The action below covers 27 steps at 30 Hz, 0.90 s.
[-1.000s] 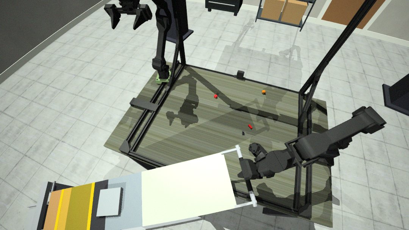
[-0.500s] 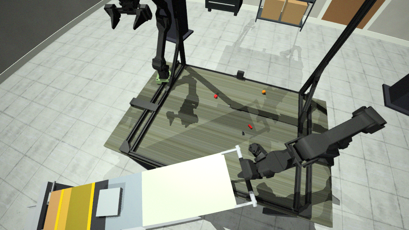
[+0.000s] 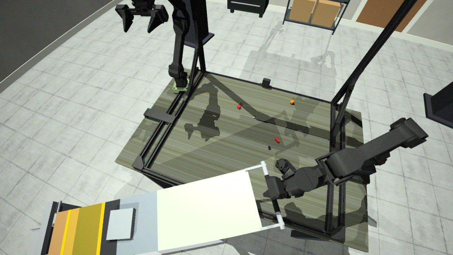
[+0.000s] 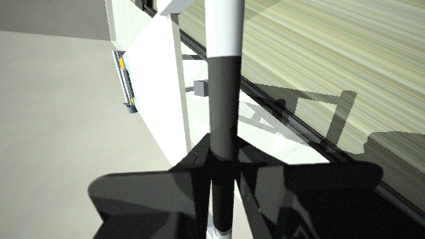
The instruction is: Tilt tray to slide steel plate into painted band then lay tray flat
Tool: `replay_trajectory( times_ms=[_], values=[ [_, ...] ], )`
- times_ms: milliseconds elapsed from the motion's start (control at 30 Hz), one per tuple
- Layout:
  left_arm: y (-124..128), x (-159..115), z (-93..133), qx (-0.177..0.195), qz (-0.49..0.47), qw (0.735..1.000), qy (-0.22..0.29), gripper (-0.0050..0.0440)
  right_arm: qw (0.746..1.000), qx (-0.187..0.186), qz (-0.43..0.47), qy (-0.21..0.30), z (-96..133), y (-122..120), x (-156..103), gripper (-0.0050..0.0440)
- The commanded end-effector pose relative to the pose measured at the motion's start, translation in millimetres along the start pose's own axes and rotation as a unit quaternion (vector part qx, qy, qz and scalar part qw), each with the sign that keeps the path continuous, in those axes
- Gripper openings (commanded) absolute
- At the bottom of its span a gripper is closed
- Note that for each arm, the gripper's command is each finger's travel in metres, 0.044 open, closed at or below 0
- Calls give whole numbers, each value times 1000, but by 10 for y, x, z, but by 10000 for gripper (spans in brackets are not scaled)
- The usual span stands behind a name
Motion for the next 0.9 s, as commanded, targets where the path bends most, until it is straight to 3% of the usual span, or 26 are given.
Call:
replay_trajectory(
  times_ms=[0,867],
  values=[
    [93,5,35,24,-1,1000,-1,0,1000,1,1,0,1,1,-1,440],
    [195,12,105,32,-1,1000,-1,0,1000,1,1,0,1,1,-1,440]
  ],
)
Point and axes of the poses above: on each arm, the point midway between the two fingers, 35 mm back from their tips, its own z axis back along the fingers, its own y axis across the jaws, x = y × z, the point moved 7 cm from there along z, back along the fingers, and after that the axes turned 4 degrees about z, right-handed, at the moved point
